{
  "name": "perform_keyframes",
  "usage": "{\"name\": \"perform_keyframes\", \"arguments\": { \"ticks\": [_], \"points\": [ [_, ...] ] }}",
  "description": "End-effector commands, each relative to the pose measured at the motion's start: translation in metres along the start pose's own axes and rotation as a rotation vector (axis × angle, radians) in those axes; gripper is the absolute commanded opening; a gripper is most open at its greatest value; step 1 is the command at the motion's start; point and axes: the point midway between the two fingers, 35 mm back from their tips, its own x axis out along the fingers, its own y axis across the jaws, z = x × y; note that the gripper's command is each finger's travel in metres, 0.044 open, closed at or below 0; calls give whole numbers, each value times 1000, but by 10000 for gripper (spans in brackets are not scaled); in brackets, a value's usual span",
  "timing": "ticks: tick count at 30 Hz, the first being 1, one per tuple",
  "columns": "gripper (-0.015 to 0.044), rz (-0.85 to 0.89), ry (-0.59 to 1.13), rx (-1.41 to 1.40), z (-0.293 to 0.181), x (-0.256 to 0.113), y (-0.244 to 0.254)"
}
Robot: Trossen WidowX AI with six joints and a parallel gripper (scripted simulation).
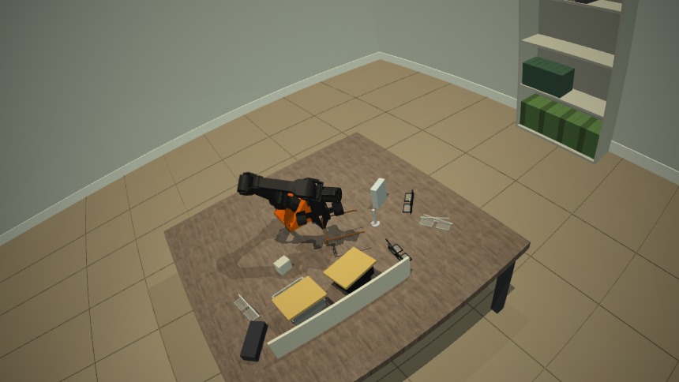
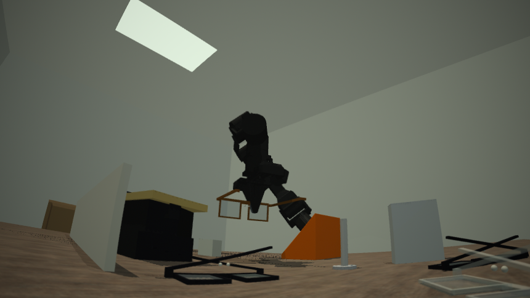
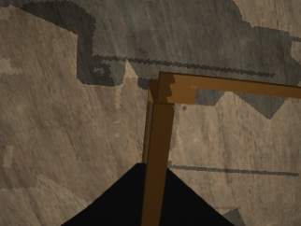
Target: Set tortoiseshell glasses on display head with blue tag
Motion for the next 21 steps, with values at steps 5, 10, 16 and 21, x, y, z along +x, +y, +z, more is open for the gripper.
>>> {"name": "perform_keyframes", "arguments": {
  "ticks": [5, 10, 16, 21],
  "points": [
    [0, 2, 1, -5, 0, 9, 1],
    [0, 1, 1, -5, -1, 14, 1],
    [0, 0, 1, -5, -1, 20, 0],
    [0, 0, 0, -5, -2, 25, 0]
  ]
}}
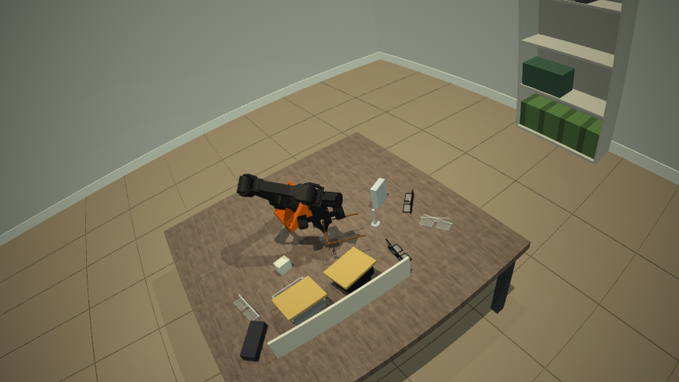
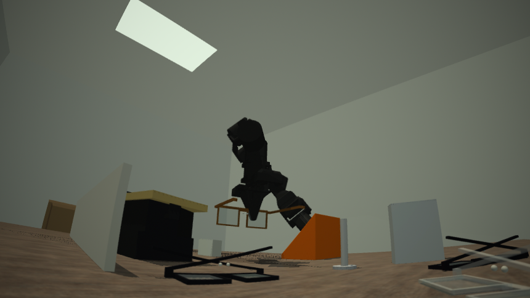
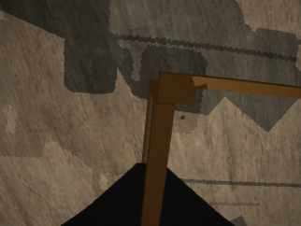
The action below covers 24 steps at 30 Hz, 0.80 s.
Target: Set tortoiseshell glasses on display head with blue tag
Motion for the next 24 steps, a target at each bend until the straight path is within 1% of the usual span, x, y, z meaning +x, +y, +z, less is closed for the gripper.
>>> {"name": "perform_keyframes", "arguments": {
  "ticks": [1, 24],
  "points": [
    [0, 9, -3, -8, 2, 7, 1],
    [0, 8, -3, -8, 1, 30, 0]
  ]
}}
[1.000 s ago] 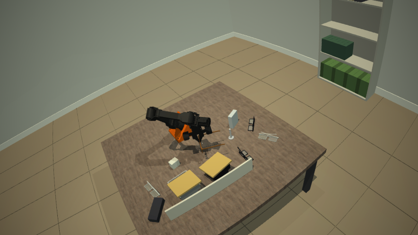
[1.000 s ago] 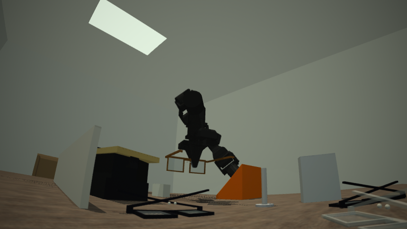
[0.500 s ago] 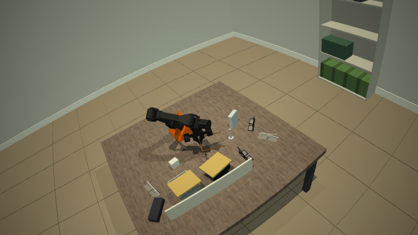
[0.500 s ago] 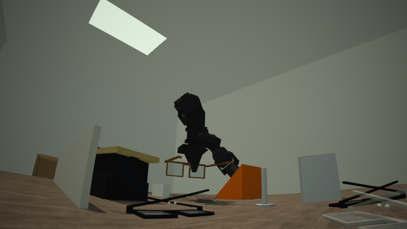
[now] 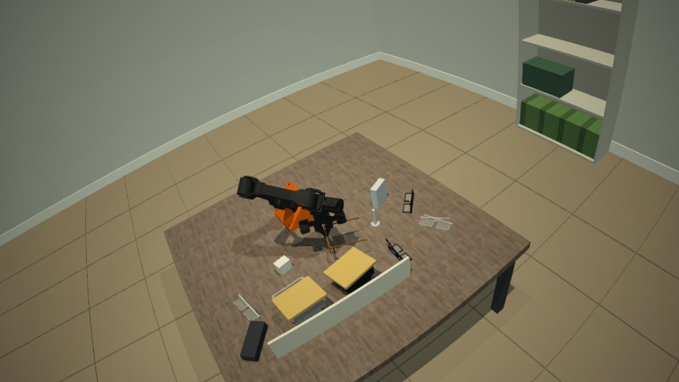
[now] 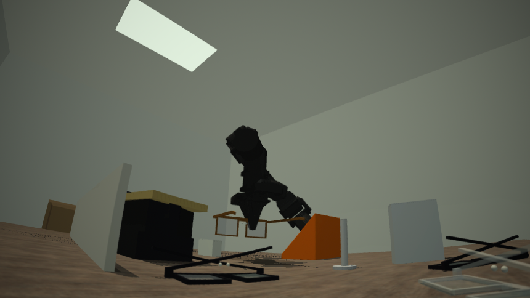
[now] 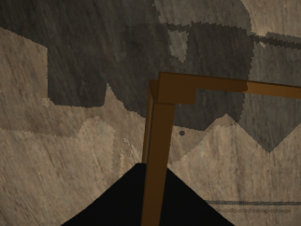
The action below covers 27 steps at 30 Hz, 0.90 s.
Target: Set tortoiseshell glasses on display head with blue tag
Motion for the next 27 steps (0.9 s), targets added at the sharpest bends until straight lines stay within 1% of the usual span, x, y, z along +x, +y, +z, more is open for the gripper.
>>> {"name": "perform_keyframes", "arguments": {
  "ticks": [1, 27],
  "points": [
    [0, 10, -4, -9, 2, 7, 1],
    [0, 12, -3, -8, 3, 32, 3]
  ]
}}
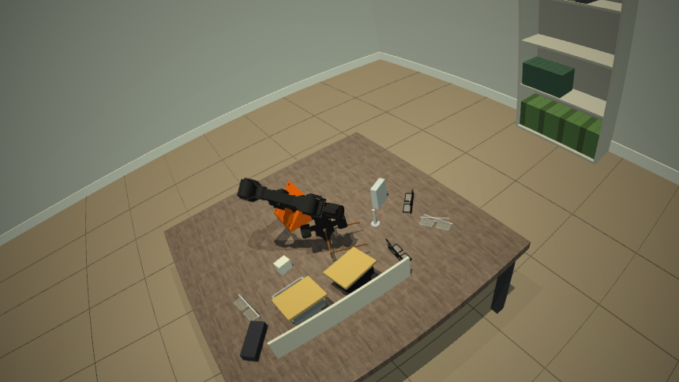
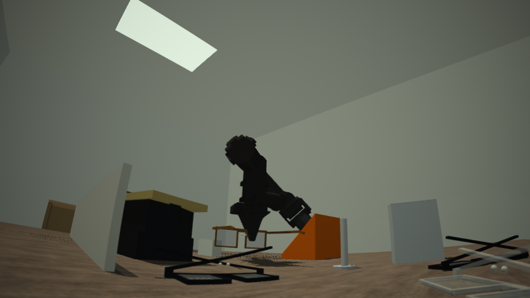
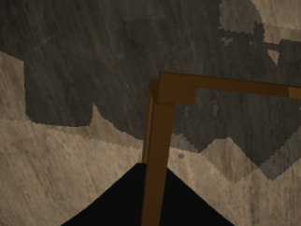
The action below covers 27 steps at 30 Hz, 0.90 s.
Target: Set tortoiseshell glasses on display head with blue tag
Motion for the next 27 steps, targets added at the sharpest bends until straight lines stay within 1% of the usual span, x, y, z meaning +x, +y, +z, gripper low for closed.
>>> {"name": "perform_keyframes", "arguments": {
  "ticks": [1, 27],
  "points": [
    [0, 10, -4, -9, 3, 7, 2],
    [0, 15, -3, -8, 5, 31, 5]
  ]
}}
